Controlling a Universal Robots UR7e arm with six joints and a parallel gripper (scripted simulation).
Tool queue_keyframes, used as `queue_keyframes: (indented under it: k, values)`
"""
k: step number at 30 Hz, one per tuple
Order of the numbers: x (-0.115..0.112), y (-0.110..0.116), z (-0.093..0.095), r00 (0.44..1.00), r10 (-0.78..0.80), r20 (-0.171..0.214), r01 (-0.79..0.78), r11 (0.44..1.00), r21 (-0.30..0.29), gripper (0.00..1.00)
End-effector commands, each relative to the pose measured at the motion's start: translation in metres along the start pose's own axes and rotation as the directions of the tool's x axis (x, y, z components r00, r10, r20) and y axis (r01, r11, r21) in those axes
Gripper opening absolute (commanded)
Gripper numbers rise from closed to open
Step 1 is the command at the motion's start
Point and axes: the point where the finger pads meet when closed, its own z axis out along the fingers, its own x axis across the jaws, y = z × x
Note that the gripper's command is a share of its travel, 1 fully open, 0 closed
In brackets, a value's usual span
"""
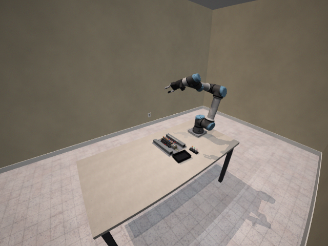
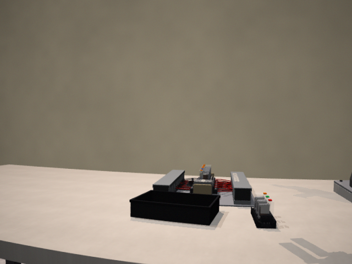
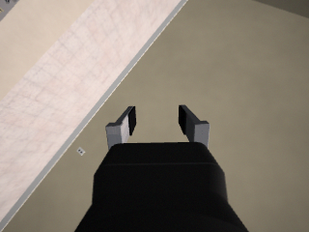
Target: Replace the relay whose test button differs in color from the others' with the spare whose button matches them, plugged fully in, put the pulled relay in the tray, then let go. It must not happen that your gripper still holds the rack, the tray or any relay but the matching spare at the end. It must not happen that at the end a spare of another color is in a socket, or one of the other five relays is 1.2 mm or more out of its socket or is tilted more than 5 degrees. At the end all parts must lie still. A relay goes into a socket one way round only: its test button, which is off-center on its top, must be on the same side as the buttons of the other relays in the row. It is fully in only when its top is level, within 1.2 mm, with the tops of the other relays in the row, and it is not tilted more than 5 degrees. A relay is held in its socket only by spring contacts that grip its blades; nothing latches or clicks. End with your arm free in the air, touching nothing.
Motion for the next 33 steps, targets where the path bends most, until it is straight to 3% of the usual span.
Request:
queue_keyframes:
  k: [1,33]
  values:
    - [0.0,0.0,0.0,1.0,0.001,-0.001,-0.001,1.0,0.0,1.0]
    - [-0.005,-0.01,-0.006,1.0,0.001,-0.001,-0.001,1.0,0.0,1.0]
